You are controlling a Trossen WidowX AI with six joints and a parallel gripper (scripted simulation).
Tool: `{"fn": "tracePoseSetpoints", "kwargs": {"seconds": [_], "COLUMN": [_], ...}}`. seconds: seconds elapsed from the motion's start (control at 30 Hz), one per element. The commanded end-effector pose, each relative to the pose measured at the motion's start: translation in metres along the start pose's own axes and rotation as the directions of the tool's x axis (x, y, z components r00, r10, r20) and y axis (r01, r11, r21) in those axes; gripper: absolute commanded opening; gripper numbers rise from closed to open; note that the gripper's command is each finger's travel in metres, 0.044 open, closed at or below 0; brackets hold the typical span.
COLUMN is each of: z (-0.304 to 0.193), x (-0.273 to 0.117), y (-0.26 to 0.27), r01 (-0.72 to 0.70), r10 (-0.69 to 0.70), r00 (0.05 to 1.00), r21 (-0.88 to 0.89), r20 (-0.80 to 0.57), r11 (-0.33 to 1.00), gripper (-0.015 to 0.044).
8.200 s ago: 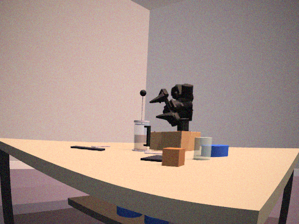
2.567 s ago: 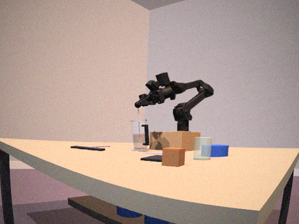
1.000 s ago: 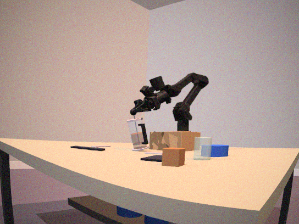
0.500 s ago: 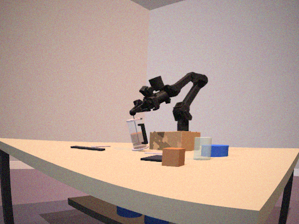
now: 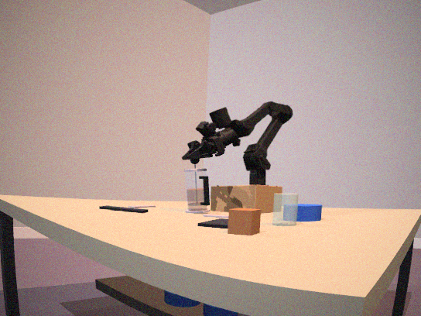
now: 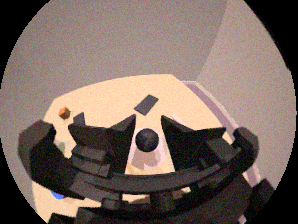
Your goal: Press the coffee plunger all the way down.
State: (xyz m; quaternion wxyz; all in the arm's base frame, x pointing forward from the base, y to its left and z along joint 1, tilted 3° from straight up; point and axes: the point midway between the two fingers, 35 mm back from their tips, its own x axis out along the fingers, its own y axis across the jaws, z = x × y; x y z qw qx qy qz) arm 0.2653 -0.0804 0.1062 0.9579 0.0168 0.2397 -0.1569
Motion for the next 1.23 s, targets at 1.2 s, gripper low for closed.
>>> {"fn": "tracePoseSetpoints", "kwargs": {"seconds": [1.2], "z": [0.04], "x": [-0.086], "y": [0.003], "r01": [-0.009], "r10": [0.009], "r00": [1.0], "r21": [-0.012], "r20": [-0.025], "r11": [1.0], "gripper": [0.044]}}
